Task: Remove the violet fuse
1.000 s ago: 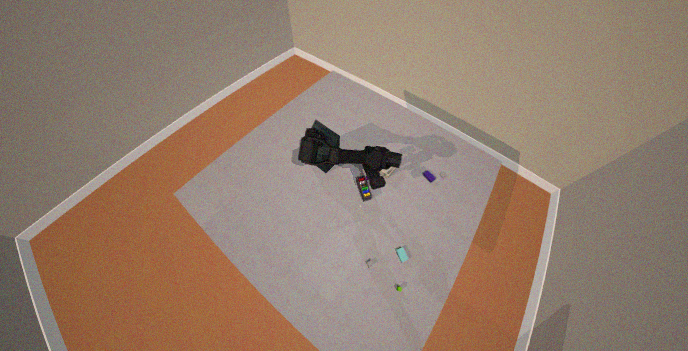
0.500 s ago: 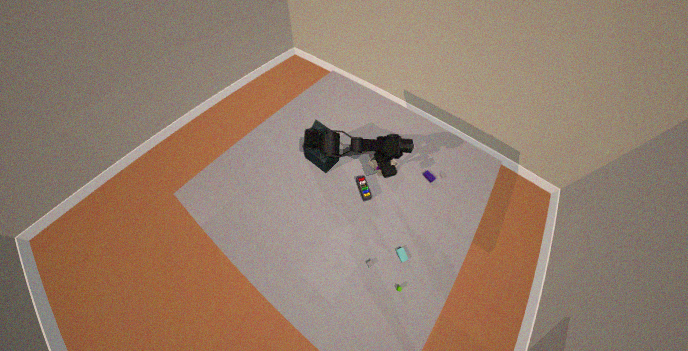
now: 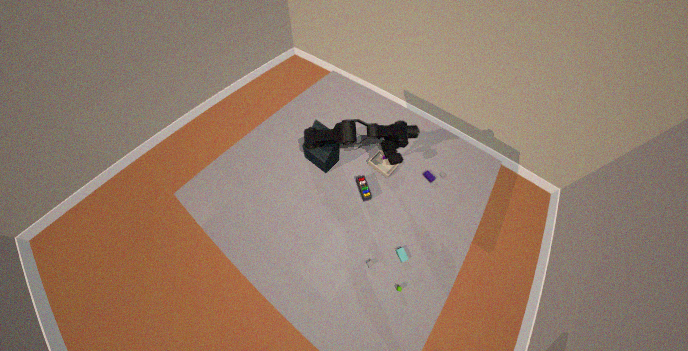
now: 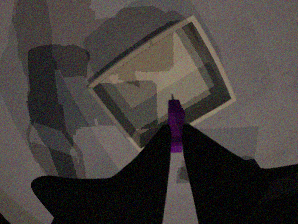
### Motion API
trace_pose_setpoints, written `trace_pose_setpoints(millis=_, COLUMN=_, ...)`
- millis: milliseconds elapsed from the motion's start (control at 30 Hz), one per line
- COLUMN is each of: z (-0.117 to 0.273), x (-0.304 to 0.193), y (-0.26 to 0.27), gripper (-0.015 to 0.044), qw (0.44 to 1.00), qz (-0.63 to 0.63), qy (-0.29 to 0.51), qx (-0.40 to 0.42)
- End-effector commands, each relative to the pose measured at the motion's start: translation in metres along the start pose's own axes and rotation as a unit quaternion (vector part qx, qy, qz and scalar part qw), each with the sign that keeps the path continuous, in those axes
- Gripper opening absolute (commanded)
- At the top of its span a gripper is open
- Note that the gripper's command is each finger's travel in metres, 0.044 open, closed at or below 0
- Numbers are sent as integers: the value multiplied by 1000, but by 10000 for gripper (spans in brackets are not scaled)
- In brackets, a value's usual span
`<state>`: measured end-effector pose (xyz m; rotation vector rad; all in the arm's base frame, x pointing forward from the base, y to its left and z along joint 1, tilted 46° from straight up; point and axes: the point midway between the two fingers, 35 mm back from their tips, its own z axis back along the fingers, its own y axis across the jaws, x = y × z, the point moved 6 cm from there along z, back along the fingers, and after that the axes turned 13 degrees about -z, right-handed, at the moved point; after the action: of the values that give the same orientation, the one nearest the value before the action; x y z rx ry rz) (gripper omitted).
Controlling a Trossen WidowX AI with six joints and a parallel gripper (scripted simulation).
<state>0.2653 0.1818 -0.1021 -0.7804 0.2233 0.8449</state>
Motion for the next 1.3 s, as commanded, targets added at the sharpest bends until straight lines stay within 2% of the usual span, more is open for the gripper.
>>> trace_pose_setpoints(millis=0, z=0, x=4, y=6, gripper=0, qw=1000, qz=-5, qy=1, qx=1)
trace_pose_setpoints(millis=933, z=-41, x=3, y=6, gripper=0, qw=1000, qz=-5, qy=1, qx=0)
trace_pose_setpoints(millis=1267, z=-38, x=4, y=6, gripper=262, qw=1000, qz=-8, qy=2, qx=2)
